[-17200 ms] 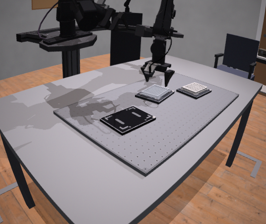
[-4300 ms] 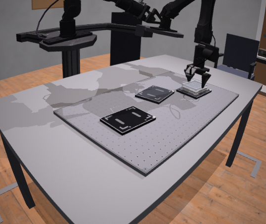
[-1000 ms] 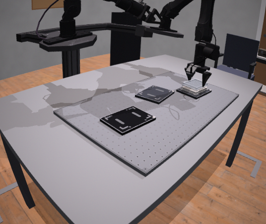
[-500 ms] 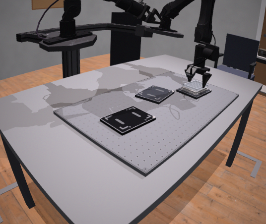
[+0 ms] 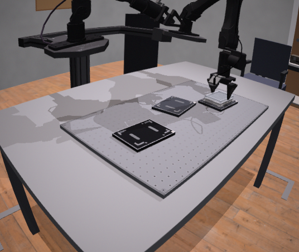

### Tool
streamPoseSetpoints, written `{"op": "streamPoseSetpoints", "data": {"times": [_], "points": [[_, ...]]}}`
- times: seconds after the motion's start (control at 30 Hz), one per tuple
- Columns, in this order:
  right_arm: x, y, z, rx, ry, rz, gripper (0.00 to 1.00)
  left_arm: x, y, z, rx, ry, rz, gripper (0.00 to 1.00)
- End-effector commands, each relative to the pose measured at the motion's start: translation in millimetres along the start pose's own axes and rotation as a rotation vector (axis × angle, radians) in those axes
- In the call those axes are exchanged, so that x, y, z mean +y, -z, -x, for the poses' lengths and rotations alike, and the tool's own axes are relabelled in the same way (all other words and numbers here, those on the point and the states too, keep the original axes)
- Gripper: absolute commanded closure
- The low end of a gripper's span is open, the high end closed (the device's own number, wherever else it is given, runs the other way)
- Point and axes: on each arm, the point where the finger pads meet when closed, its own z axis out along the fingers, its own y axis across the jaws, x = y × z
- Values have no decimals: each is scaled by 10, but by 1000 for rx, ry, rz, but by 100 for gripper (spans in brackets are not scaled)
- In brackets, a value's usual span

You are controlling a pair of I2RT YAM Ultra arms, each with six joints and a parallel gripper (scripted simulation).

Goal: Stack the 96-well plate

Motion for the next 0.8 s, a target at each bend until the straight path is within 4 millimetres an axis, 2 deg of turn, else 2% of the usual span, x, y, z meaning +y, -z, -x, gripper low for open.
{"op": "streamPoseSetpoints", "data": {"times": [0.0,0.07,0.2,0.23,0.57,0.63,0.77], "points": [[9,-3,56,-24,-5,-2,0,0,17,5,0,4,-13,21],[9,-3,56,-24,-5,-2,0,0,17,5,0,4,-13,0],[9,-3,56,-24,-5,-2,0,81,115,53,0,-10,-7,0],[9,-3,56,-24,-5,-2,0,29,122,36,5,-10,-17,0],[9,-3,56,-24,-5,-2,0,-37,272,21,8,-6,-14,0],[9,-3,56,-24,-5,-2,0,-107,379,16,9,-7,-28,0],[9,-3,56,-24,-5,-2,0,-136,770,12,8,-7,-28,0]]}}
